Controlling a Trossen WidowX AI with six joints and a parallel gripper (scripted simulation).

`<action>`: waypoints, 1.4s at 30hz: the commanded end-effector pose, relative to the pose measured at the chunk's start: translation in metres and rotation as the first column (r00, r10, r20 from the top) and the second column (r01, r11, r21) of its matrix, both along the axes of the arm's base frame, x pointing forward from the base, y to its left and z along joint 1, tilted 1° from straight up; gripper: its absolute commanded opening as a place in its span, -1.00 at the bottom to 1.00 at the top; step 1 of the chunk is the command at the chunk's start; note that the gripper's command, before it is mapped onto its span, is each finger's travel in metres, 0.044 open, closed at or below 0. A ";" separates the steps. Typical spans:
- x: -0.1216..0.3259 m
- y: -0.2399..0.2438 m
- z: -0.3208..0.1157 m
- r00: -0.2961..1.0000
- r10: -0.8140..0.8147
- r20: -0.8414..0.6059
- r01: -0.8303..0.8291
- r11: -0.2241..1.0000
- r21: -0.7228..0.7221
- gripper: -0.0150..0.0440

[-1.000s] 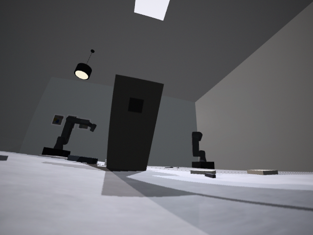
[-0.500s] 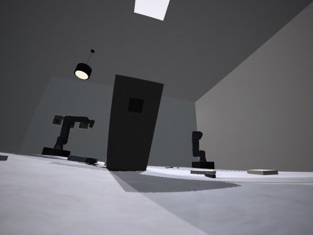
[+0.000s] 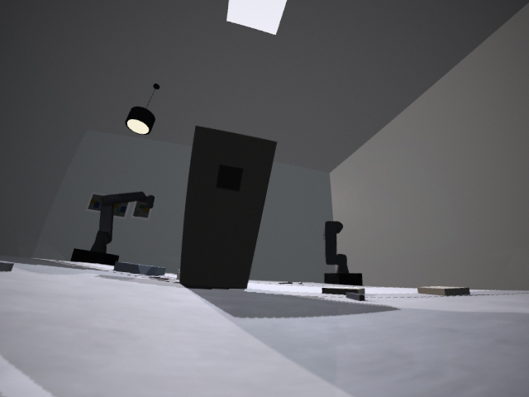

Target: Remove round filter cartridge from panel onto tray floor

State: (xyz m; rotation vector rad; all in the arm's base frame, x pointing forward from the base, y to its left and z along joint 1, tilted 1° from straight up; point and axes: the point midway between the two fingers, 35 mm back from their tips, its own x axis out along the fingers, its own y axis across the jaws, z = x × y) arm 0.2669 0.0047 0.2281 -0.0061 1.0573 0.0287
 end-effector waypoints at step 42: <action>-0.021 -0.040 0.090 1.000 0.001 0.003 -0.001 1.000 -0.006 -0.49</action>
